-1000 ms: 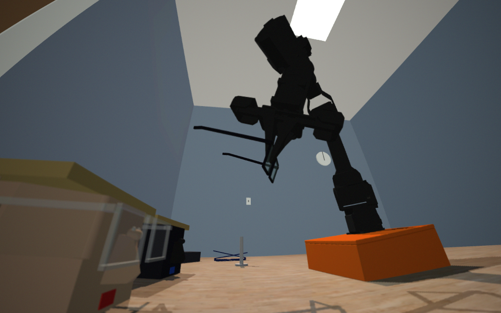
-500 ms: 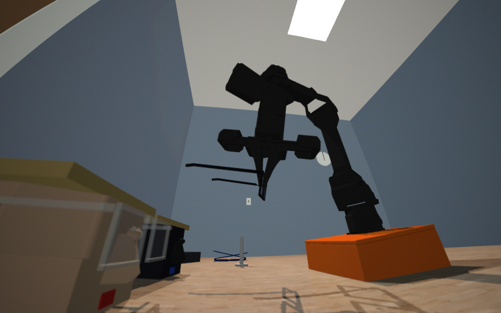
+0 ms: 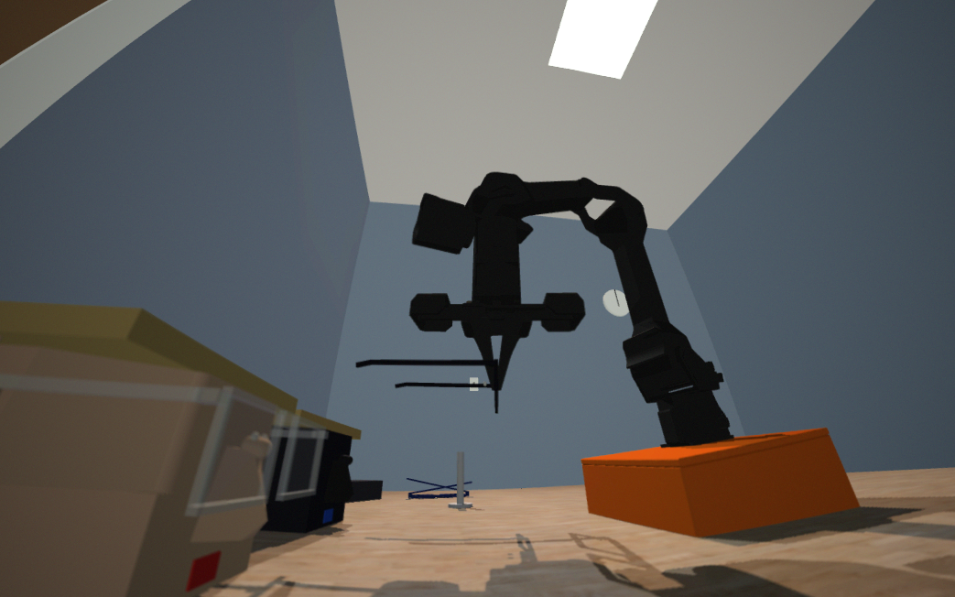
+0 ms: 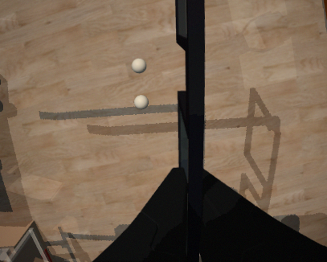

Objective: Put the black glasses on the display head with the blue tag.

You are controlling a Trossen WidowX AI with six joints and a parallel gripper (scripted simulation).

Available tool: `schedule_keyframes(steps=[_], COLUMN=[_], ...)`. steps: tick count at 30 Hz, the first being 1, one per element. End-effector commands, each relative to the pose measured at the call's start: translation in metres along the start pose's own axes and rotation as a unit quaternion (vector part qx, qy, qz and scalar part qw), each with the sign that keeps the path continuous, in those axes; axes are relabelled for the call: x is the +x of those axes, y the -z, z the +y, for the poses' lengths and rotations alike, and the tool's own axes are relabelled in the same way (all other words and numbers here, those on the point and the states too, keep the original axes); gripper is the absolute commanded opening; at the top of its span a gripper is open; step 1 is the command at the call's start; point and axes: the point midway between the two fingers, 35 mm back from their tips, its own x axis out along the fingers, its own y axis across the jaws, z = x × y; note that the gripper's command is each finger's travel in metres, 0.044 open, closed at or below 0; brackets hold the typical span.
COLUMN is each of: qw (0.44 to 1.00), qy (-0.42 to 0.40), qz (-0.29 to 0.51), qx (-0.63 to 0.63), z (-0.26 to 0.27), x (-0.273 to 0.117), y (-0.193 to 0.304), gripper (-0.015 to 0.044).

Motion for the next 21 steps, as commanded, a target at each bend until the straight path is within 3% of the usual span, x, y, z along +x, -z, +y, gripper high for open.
schedule_keyframes(steps=[1, 21], qw=[1.000, 0.999], qy=[0.015, 0.027], qz=[0.023, 0.041], qx=[-0.013, -0.021], z=[0.000, 0.000], x=[0.007, 0.023], y=[-0.013, -0.019], gripper=[0.0000, 0.0000])
